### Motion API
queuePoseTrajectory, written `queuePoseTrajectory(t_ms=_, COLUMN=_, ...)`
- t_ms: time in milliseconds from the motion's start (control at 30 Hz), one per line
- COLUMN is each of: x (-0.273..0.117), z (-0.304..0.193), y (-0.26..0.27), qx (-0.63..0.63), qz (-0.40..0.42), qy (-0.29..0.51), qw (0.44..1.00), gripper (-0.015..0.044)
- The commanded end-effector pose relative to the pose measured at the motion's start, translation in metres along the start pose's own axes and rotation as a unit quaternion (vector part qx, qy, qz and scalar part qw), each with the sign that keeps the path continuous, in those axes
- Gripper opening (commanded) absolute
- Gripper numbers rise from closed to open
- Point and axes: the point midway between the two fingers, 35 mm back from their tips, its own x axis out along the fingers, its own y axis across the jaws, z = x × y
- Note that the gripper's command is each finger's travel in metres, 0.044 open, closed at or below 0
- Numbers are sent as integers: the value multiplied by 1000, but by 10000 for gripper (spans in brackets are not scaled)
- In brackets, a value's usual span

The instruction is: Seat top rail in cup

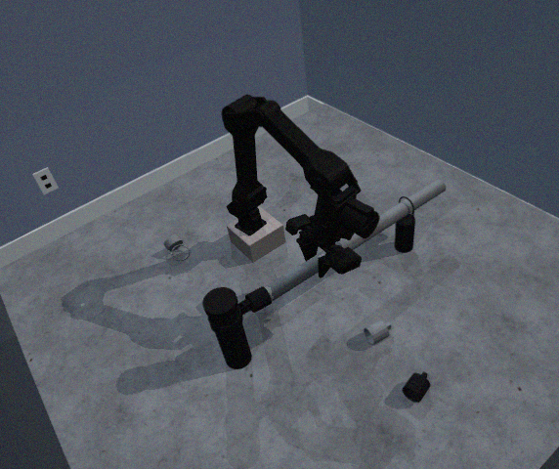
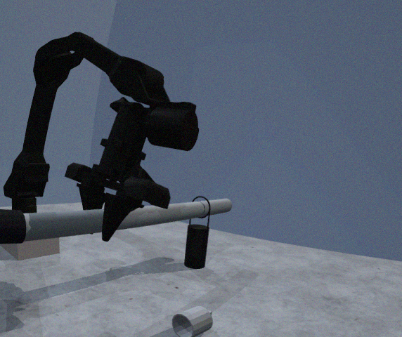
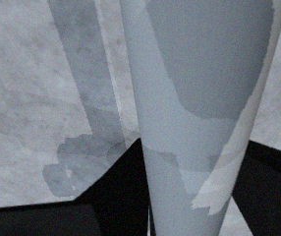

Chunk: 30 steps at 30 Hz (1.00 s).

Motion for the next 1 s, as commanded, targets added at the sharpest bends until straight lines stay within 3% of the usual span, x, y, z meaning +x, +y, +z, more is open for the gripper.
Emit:
queuePoseTrajectory(t_ms=0, x=0, z=0, y=0, qx=0, qz=0, qy=0, qw=1000, gripper=0)
queuePoseTrajectory(t_ms=967, x=-2, z=-4, y=2, qx=3, qz=1, qy=5, qw=1000, gripper=0)
